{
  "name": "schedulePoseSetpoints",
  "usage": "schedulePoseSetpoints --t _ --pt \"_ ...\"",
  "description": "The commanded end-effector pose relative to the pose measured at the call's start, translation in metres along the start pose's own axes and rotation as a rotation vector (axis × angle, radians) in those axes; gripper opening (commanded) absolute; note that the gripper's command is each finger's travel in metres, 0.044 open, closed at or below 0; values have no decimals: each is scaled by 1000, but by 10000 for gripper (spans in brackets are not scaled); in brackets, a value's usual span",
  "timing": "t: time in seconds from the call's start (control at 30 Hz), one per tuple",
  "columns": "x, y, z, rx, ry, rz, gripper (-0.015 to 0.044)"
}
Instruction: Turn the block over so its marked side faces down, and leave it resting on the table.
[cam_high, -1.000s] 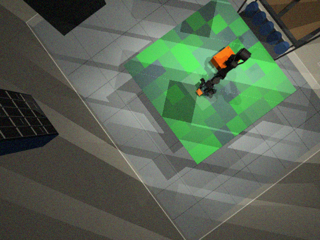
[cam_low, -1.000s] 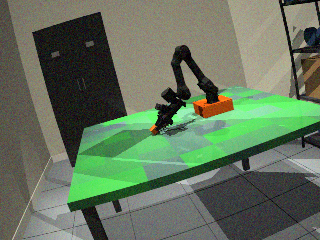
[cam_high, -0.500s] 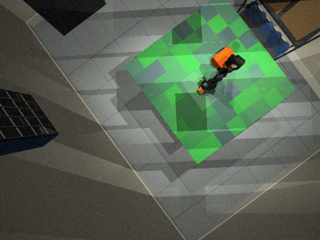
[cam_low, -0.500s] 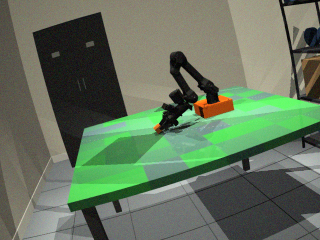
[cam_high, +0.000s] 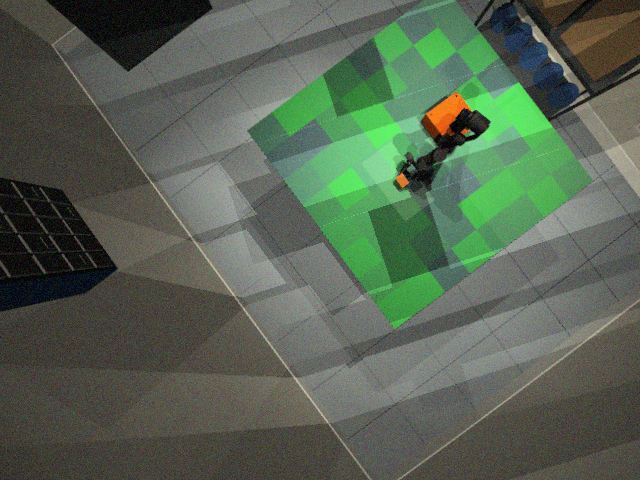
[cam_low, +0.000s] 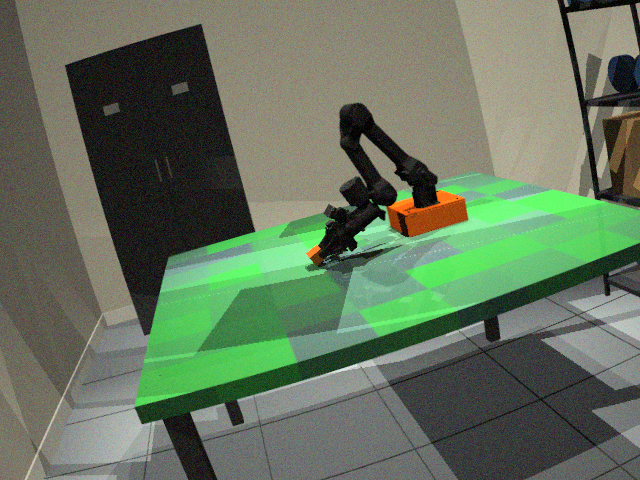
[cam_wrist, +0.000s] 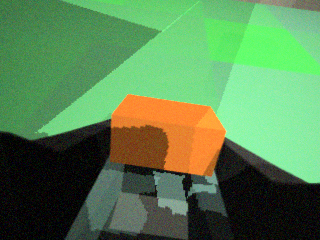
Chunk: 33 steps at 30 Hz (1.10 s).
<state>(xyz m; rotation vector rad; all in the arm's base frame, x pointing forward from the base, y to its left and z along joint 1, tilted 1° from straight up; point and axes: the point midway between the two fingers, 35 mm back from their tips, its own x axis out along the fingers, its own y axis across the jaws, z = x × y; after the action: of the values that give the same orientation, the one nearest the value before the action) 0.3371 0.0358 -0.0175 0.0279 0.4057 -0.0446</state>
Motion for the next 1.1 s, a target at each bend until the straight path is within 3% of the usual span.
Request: schedulePoseSetpoints --t 0.0,0.53,1.07 --pt "0 -1 1 -3 -3 -4 26" --pt "0 -1 1 -3 -3 -4 440" --pt "0 -1 1 -3 -3 -4 440"
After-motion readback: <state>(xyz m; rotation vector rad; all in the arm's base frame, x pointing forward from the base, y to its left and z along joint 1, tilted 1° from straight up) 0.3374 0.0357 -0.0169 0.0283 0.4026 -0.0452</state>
